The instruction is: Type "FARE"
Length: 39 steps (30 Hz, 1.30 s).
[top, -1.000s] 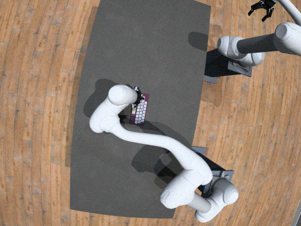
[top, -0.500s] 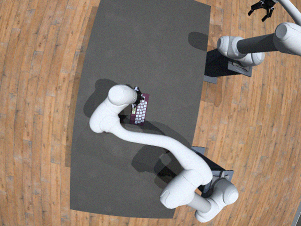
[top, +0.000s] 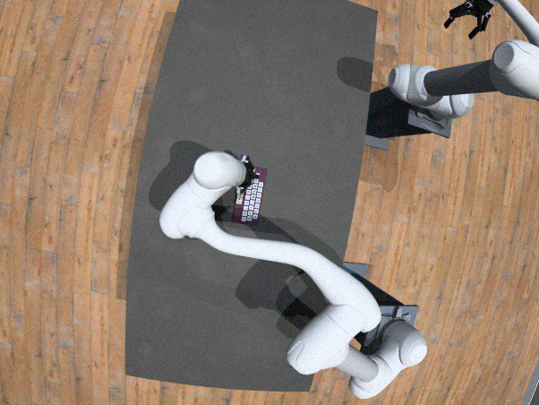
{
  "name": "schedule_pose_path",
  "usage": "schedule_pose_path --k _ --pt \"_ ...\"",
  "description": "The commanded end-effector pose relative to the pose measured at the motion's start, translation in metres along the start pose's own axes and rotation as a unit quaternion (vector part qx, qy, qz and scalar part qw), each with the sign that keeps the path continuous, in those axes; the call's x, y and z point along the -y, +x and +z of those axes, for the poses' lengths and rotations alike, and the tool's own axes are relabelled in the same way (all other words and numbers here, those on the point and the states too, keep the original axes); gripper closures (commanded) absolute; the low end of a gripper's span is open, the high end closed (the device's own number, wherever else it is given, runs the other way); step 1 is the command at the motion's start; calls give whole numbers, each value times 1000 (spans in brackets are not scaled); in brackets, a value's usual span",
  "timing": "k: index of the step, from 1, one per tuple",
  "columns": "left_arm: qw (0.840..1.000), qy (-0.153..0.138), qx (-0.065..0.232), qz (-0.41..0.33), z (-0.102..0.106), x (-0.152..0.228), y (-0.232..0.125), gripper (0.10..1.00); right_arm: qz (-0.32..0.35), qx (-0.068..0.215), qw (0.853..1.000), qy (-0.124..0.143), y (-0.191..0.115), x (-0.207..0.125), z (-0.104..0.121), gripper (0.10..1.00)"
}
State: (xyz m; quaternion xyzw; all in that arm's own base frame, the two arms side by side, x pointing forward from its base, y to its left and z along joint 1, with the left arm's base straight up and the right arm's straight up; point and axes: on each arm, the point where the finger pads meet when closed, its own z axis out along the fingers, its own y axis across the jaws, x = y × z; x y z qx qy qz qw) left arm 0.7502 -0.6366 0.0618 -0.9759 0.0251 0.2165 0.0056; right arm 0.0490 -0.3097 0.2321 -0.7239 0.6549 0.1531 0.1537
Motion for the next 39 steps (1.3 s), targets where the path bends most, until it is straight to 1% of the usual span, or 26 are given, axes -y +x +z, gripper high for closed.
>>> schedule_pose_path --k 1,11,39 --pt "1000 0 -1 0 -5 0 -2 999 0 -1 1000 0 0 0 -1 98" --pt "1000 0 -1 0 -19 0 -8 999 0 -1 1000 0 0 0 -1 98" --pt "1000 0 -1 0 -21 0 -9 999 0 -1 1000 0 0 0 -1 98"
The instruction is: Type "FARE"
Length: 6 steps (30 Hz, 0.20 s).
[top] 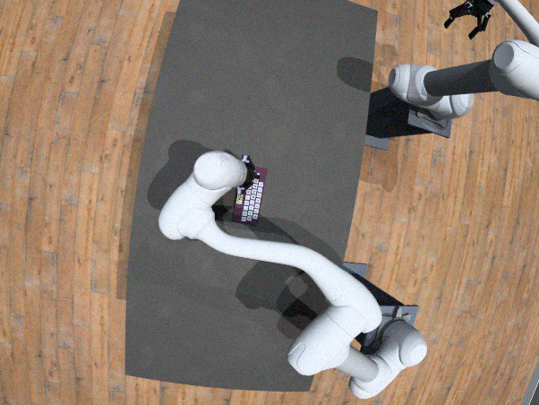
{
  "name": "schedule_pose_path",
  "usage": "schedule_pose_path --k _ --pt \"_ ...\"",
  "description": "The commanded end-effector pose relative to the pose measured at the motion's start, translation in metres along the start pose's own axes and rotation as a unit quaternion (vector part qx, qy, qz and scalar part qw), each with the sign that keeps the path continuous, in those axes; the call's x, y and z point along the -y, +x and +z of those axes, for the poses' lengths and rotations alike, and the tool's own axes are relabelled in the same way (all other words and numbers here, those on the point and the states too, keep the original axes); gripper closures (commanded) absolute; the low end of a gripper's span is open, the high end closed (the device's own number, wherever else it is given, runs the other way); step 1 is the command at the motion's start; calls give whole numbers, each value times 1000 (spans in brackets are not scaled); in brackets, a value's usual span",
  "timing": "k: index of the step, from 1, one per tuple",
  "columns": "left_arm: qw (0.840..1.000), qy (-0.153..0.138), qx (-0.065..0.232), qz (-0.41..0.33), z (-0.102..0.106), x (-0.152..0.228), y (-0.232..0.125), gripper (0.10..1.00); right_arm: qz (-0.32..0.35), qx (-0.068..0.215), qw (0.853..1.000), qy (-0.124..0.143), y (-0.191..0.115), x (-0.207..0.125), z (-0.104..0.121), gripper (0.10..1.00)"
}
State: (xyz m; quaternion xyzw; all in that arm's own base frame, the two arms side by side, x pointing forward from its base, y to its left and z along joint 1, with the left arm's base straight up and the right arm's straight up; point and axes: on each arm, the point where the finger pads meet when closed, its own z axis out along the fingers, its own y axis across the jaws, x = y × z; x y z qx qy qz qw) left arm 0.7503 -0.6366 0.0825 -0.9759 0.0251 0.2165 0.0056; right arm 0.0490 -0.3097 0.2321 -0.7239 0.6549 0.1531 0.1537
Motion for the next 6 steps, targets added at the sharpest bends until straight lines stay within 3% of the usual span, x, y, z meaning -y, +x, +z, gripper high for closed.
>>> schedule_pose_path --k 1,6 --pt "1000 0 -1 0 -2 0 -1 999 0 -1 1000 0 0 0 -1 98" --pt "1000 0 -1 0 -2 0 -1 999 0 -1 1000 0 0 0 -1 98"
